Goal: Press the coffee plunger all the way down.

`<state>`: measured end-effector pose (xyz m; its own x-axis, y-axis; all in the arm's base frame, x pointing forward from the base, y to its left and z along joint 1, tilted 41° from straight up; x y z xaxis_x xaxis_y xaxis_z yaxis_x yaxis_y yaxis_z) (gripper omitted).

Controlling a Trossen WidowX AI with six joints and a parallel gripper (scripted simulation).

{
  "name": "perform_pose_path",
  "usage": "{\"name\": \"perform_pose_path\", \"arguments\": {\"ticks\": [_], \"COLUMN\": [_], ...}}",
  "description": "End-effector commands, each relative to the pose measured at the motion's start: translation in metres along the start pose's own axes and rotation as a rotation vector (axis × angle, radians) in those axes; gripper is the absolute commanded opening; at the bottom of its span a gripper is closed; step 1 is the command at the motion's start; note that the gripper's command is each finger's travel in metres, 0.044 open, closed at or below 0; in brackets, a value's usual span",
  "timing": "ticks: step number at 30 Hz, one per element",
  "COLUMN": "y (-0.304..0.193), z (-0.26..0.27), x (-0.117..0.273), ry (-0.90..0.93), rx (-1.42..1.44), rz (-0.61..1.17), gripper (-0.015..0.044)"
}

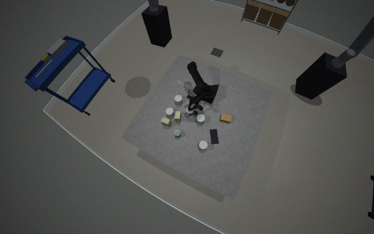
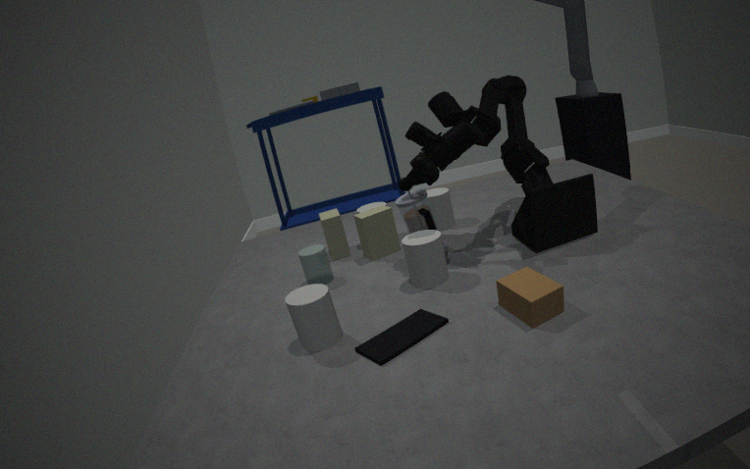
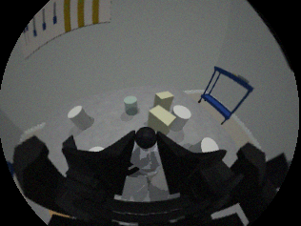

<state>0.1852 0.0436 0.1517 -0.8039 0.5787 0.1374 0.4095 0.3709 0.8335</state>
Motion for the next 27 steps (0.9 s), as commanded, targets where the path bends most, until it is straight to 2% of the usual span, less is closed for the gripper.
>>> {"name": "perform_pose_path", "arguments": {"ticks": [1,17,27], "y": [-0.0016,0.0005,0.0005], "z": [0.0007,0.0009,0.0009], "x": [-0.0017,-0.0008,-0.0008], "ry": [-0.007,-0.001,-0.001], "rx": [0.016,0.004,0.004], "rz": [0.010,0.001,0.001], "gripper": [0.0123,0.0123,0.0386]}}
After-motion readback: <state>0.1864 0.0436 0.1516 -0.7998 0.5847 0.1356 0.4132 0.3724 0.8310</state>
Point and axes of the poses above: the point midway between the two fingers, 35 mm back from their tips, its own x axis back along the fingers, its own z axis across the jaws, y = z × x, the point moved 10 cm from there along x, back along the fingers, and after that the axes turned 3 degrees about -x, right-handed, at the moved point
